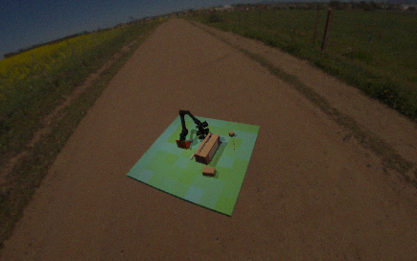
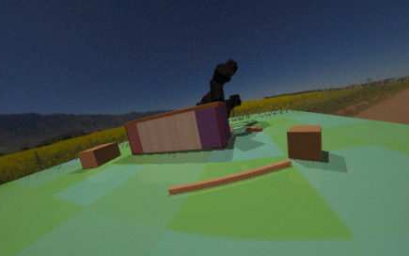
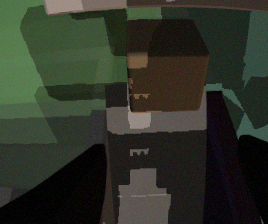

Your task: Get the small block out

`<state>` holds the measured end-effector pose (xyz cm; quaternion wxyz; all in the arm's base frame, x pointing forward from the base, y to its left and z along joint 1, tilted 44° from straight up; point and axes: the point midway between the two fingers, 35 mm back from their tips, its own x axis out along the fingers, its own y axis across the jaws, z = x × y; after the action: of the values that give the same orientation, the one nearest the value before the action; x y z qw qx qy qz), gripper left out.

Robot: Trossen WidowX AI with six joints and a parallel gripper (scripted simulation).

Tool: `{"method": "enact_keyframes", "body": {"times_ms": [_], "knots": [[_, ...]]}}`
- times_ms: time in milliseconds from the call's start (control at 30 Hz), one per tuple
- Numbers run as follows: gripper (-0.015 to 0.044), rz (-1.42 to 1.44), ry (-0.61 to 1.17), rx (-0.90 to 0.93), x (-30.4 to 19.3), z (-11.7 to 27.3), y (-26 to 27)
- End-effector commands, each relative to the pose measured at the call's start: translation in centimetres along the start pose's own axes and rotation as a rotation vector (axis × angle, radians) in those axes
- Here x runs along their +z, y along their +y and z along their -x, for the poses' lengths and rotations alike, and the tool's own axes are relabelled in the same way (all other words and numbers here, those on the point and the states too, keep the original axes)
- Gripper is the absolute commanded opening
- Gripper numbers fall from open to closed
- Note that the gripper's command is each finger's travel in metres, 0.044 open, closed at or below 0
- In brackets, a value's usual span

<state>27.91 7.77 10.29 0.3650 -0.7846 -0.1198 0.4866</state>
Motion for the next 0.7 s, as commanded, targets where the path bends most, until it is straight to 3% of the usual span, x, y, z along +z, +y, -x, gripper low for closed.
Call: {"method": "enact_keyframes", "body": {"times_ms": [0, 667], "knots": [[0.0285, -0.009, -0.007, 0.006, 0.5, -0.7, 0.2], [0.0285, -0.011, -0.006, 0.002, 1.9, -3.5, 0.1]]}}
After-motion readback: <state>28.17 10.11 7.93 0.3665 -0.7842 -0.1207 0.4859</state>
